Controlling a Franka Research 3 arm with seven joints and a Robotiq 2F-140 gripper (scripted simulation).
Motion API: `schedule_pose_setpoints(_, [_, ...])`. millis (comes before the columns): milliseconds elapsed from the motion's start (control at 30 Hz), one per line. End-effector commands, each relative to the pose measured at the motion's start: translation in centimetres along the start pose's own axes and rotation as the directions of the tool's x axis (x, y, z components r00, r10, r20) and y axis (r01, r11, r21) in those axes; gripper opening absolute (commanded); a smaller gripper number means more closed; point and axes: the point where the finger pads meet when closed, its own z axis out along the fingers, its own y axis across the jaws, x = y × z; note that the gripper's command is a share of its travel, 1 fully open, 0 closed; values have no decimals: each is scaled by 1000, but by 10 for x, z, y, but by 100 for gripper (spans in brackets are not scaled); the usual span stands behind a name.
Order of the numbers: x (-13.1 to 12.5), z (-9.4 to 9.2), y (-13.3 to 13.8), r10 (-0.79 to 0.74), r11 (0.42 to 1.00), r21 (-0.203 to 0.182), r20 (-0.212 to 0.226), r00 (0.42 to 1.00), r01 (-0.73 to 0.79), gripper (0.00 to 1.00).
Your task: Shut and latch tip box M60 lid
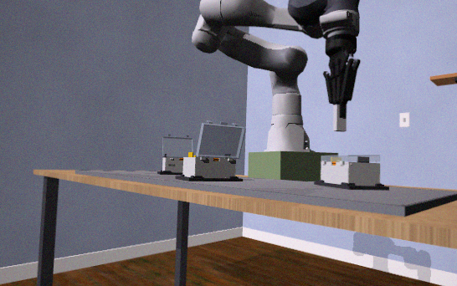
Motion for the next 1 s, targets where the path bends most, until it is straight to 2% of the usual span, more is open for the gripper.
schedule_pose_setpoints(0, [-2, -1, 0, 5, 1000, -1, 3, 1000, -5, 0])
schedule_pose_setpoints(267, [-2, -1, 0, 5, 1000, -1, 3, 1000, -5, 0])
schedule_pose_setpoints(967, [-2, -39, 0, 5, 1000, -1, 3, 1000, -5, 0])
